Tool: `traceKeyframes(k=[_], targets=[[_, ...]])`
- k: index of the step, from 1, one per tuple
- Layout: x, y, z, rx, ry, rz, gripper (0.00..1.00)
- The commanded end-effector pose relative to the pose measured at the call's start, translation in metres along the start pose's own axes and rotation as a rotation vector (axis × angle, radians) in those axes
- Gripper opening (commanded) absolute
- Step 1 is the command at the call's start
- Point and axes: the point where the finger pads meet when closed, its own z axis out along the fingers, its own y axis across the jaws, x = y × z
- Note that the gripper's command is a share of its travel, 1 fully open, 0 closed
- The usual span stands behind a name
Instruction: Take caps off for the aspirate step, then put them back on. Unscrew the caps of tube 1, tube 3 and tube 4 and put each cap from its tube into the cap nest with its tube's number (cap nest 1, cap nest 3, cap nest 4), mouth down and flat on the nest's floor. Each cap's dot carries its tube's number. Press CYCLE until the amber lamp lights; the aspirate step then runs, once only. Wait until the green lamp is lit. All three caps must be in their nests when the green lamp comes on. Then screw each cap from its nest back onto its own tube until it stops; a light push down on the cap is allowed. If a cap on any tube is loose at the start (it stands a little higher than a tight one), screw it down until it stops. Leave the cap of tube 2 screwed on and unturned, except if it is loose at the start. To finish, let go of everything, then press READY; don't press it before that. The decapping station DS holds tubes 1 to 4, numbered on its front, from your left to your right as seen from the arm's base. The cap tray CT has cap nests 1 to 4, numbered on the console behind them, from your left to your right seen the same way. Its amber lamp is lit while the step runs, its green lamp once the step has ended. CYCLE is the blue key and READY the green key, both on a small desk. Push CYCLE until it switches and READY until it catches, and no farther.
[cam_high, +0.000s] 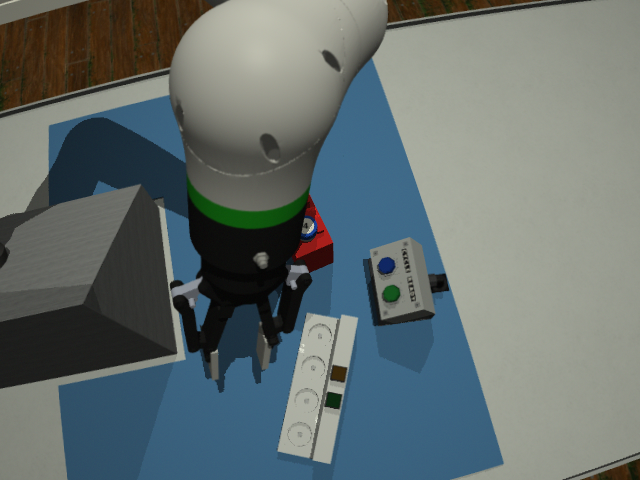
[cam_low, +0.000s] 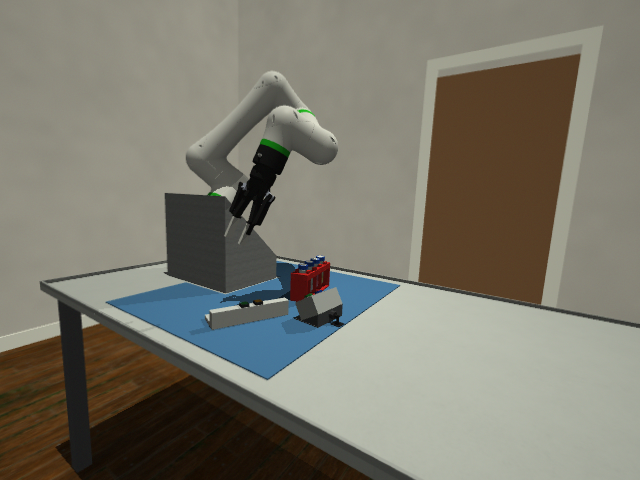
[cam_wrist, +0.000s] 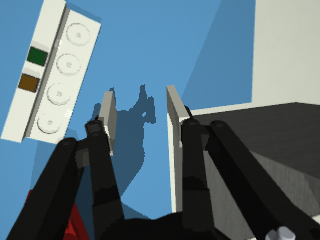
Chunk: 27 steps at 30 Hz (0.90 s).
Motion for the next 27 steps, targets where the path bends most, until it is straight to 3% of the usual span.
traceKeyframes(k=[1, 4, 7, 12, 15, 19, 22, 27], targets=[[-0.015, -0.011, 0.003, 0.033, -0.04, -0.013, 0.35], [-0.024, -0.017, 0.005, 0.033, -0.04, -0.013, 0.35], [-0.035, -0.026, 0.005, 0.093, -0.102, -0.036, 0.35], [-0.046, -0.035, 0.006, 0.093, -0.102, -0.036, 0.35], [-0.058, -0.045, 0.005, 0.157, -0.161, -0.061, 0.35], [-0.069, -0.055, 0.005, 0.157, -0.161, -0.061, 0.35], [-0.08, -0.065, 0.003, 0.224, -0.218, -0.087, 0.35], [-0.097, -0.081, -0.002, 0.237, -0.227, -0.092, 0.35]])
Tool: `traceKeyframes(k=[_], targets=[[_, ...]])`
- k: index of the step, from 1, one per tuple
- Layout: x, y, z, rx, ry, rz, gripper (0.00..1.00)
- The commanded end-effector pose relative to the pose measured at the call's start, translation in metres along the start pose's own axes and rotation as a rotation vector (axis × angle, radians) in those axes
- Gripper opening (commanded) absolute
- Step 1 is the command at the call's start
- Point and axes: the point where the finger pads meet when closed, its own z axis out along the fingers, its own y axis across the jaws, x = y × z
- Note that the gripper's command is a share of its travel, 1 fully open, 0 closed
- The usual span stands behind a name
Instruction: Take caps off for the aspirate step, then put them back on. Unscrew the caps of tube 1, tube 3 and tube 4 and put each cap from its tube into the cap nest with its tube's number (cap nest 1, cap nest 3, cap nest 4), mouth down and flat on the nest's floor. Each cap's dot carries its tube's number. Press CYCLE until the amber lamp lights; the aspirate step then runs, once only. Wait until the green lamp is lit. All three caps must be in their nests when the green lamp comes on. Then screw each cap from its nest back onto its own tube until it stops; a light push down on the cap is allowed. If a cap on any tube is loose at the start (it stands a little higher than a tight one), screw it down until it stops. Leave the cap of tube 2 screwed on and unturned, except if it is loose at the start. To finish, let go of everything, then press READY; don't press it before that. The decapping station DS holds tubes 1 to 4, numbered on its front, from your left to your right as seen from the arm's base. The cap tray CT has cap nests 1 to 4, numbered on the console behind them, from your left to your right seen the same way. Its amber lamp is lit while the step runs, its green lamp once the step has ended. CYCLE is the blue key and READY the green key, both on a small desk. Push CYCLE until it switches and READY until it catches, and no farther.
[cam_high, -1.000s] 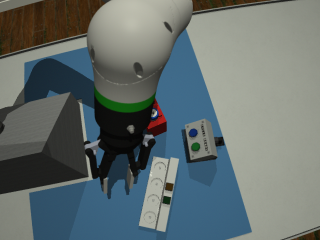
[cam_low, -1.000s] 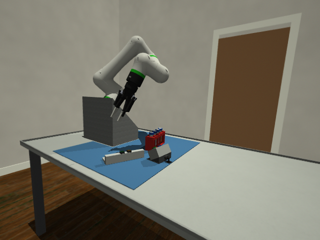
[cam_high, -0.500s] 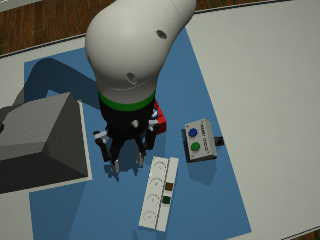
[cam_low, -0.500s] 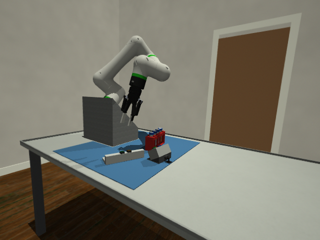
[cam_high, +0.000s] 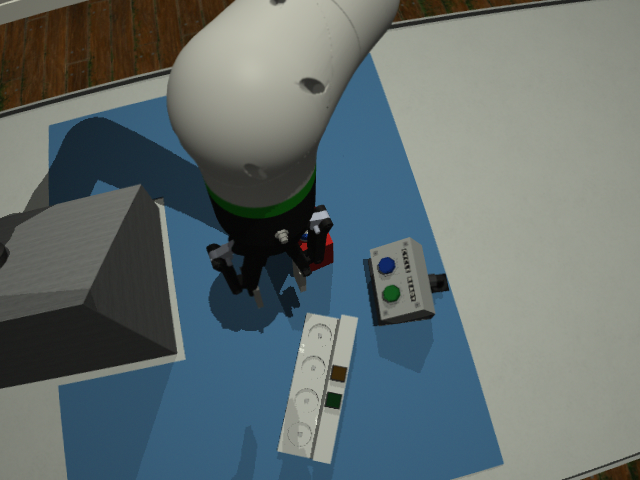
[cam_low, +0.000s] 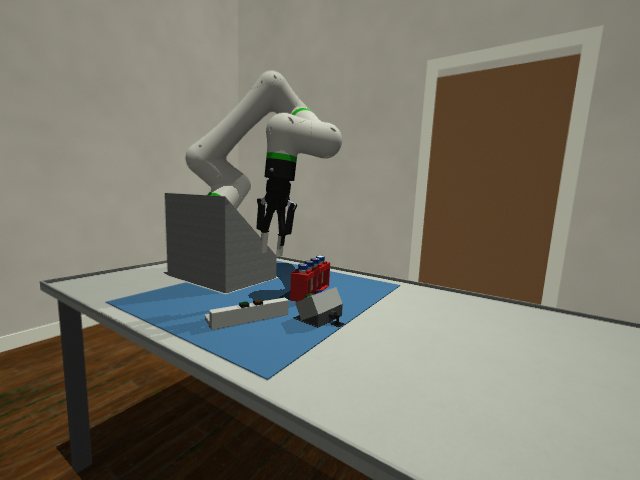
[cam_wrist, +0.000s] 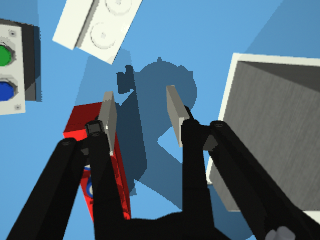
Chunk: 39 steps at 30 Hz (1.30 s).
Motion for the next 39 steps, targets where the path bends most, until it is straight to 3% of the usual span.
traceKeyframes(k=[1, 7, 20, 23, 25, 31, 36, 39], targets=[[-0.01, -0.011, 0.002, 0.015, -0.013, -0.005, 0.35], [-0.025, -0.028, 0.004, 0.072, -0.056, -0.03, 0.35], [-0.025, -0.028, 0.004, 0.072, -0.056, -0.03, 0.35], [-0.049, -0.033, 0.002, 0.065, -0.065, 0.22, 0.35], [-0.049, -0.033, 0.002, 0.065, -0.065, 0.22, 0.35], [-0.082, -0.038, 0.0, 0.056, -0.074, 0.494, 0.35], [-0.098, -0.041, -0.001, 0.056, -0.074, 0.494, 0.35], [-0.123, -0.045, -0.003, 0.056, -0.074, 0.494, 0.35]])
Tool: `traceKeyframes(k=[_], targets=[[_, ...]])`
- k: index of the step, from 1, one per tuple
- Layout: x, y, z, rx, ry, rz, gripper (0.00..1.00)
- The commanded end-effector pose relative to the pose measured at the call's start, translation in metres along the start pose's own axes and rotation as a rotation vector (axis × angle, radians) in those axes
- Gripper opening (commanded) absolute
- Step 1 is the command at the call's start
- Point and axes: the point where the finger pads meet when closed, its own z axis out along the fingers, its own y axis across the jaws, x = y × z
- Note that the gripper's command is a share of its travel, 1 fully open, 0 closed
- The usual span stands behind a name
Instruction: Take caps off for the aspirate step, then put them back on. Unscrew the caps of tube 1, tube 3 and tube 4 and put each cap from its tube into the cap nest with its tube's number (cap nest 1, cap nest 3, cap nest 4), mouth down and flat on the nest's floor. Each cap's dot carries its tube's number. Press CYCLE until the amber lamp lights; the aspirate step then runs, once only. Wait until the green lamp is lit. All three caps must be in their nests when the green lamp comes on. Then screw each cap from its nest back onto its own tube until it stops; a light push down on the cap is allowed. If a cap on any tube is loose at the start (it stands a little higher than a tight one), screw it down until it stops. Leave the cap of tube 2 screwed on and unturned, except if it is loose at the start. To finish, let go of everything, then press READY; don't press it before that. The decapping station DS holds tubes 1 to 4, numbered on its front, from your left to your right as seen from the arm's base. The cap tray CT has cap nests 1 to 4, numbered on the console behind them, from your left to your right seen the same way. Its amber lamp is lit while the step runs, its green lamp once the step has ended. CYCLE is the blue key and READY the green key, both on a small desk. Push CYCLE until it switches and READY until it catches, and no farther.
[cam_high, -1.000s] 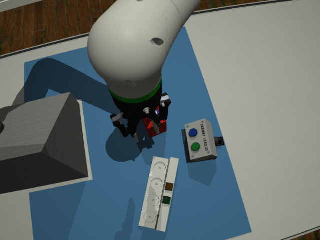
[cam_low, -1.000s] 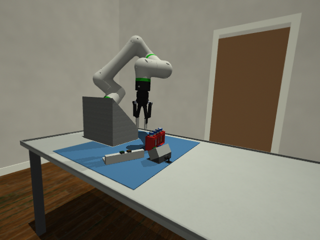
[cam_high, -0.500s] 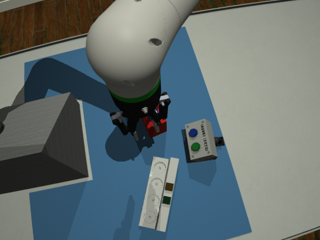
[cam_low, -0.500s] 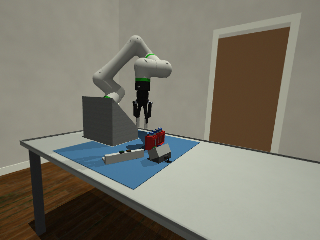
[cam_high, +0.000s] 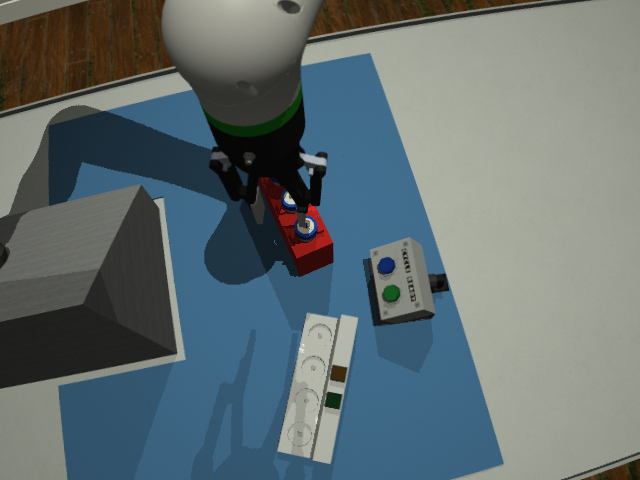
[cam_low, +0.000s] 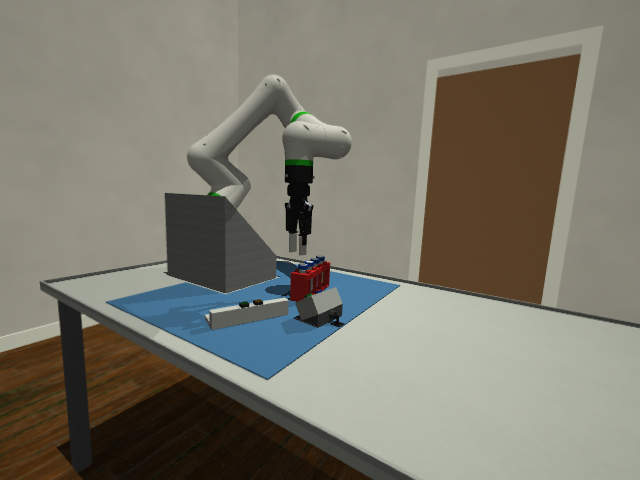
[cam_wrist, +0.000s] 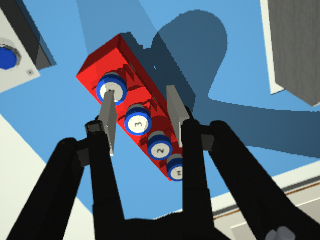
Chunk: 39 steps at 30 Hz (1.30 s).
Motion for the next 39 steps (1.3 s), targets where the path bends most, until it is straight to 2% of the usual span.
traceKeyframes(k=[1, 12, 14, 19, 25, 39], targets=[[-0.031, 0.009, 0.0, 0.0, 0.016, 0.017, 0.35], [-0.102, 0.032, 0.001, 0.0, 0.016, 0.017, 0.35], [-0.102, 0.032, 0.001, 0.0, 0.016, 0.017, 0.35], [-0.139, 0.044, 0.001, 0.0, 0.016, 0.017, 0.35], [-0.139, 0.044, 0.001, 0.0, 0.016, 0.017, 0.35], [-0.138, 0.044, 0.037, 0.0, 0.016, 0.017, 0.35]])
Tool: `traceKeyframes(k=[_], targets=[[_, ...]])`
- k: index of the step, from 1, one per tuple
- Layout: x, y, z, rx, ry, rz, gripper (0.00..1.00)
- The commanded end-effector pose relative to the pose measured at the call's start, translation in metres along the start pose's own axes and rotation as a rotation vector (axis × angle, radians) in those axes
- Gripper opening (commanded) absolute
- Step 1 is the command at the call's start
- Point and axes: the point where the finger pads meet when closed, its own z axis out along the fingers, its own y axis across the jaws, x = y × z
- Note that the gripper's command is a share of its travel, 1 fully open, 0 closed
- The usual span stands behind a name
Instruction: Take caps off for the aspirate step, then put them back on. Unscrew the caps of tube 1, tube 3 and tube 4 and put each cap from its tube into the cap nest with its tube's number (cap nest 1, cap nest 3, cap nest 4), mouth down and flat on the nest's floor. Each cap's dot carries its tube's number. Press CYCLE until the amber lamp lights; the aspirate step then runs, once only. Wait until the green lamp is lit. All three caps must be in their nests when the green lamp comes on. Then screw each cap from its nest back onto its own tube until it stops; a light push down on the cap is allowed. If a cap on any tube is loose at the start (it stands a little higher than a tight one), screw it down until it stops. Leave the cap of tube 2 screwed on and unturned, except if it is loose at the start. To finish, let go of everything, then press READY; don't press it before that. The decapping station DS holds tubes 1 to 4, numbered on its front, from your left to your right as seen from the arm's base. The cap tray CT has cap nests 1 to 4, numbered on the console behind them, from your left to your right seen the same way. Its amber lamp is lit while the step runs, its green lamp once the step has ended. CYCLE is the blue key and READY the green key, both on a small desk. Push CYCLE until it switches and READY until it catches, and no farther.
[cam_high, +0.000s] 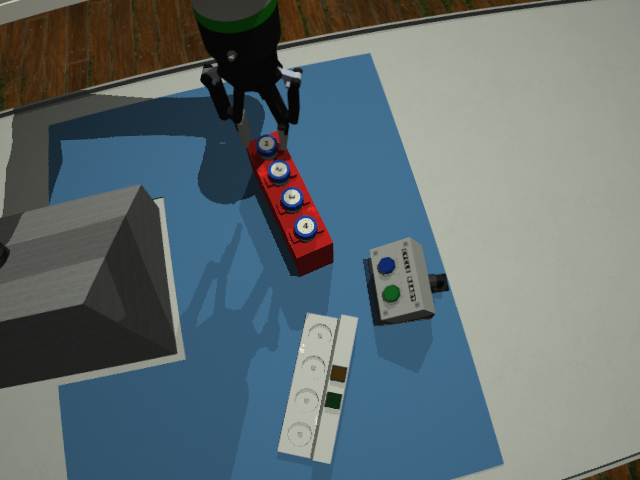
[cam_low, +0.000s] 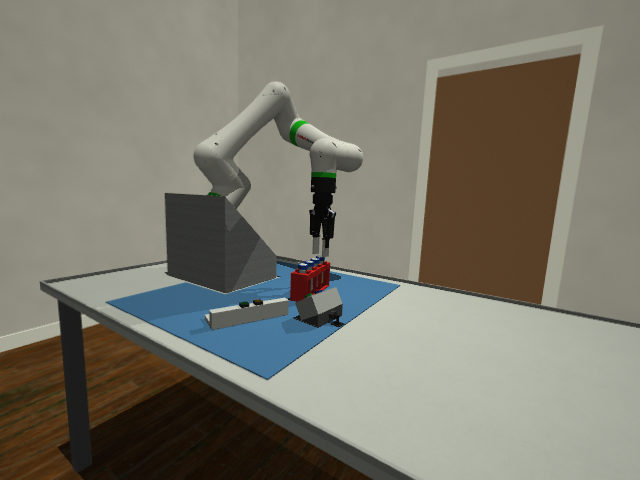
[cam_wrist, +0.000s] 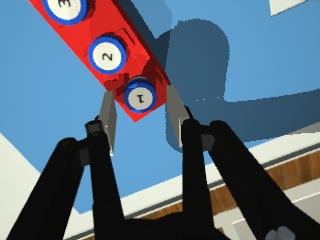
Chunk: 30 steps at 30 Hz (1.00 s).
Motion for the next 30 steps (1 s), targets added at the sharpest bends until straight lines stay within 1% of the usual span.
traceKeyframes(k=[1, 9, 30], targets=[[-0.0001, -0.0004, 0.0069, 0.001, 0.0, 0.0, 0.35], [-0.0001, -0.0004, 0.0079, 0.001, 0.0, 0.0, 0.35], [-0.0001, -0.0004, 0.0169, 0.001, 0.0, 0.0, 0.35]])
